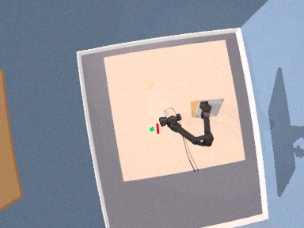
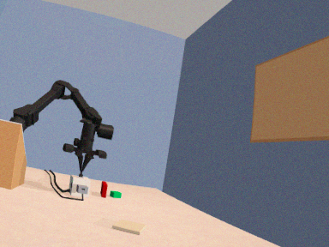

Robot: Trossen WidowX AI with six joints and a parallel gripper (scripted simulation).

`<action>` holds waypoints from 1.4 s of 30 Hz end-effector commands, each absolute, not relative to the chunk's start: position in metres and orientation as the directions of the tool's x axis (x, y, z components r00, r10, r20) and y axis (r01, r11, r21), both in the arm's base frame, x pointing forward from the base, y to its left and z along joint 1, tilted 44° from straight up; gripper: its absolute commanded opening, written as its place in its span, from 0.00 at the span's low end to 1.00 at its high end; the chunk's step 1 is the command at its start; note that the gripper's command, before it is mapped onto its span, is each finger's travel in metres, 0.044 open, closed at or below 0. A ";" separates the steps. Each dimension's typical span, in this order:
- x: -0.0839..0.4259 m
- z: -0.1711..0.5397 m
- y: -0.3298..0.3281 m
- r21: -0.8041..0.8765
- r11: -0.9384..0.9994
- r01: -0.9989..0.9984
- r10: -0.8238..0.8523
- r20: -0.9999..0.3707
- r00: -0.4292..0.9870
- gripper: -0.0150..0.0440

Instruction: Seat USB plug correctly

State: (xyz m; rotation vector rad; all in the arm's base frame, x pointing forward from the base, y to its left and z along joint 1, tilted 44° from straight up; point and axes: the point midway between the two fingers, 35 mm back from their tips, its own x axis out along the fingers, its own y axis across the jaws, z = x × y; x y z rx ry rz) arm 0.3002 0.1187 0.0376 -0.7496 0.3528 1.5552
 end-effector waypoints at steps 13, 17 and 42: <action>0.300 0.036 0.122 -0.206 -0.145 -0.968 0.767 -0.641 0.022 0.25; 0.300 0.036 0.122 -0.206 -0.145 -0.968 0.767 -0.641 0.022 0.25; 0.301 0.037 0.119 -0.208 -0.139 -0.968 0.766 -0.642 0.028 0.42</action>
